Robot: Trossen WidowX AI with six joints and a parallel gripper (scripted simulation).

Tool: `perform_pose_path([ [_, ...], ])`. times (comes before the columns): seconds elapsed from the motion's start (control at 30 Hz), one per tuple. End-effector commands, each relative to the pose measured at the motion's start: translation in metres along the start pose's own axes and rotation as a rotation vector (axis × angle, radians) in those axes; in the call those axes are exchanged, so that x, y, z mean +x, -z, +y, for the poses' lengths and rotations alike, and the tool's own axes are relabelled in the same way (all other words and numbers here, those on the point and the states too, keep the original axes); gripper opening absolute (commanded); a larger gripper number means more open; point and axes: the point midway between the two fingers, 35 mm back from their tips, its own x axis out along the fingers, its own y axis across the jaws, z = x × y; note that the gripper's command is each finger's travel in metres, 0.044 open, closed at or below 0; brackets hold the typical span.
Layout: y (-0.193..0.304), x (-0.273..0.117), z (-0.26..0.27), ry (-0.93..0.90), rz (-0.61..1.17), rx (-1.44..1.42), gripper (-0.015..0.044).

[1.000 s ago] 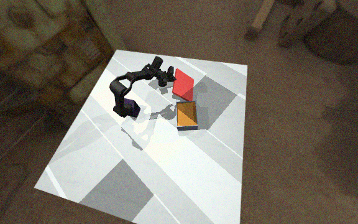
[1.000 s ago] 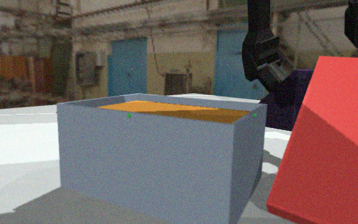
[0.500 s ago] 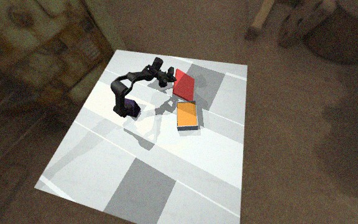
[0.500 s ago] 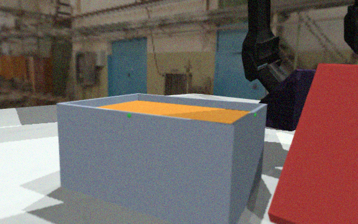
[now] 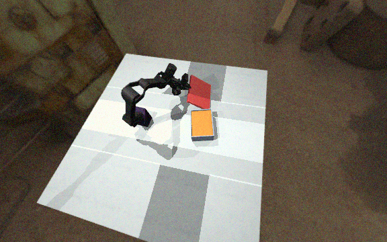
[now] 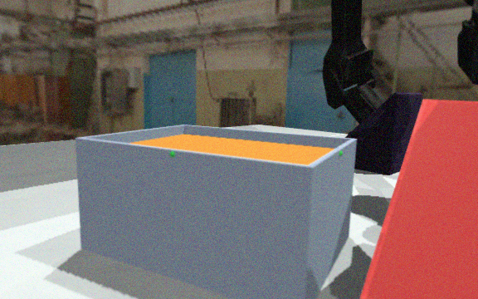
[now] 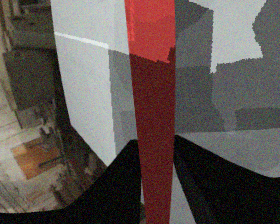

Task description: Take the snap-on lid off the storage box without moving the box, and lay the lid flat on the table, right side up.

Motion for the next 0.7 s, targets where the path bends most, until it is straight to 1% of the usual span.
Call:
perform_pose_path([
  [0.0,-0.002,0.010,-0.021,0.038,-0.008,-0.045,0.0000],
  [0.67,-0.003,0.020,-0.034,0.038,-0.008,-0.045,0.0000],
])
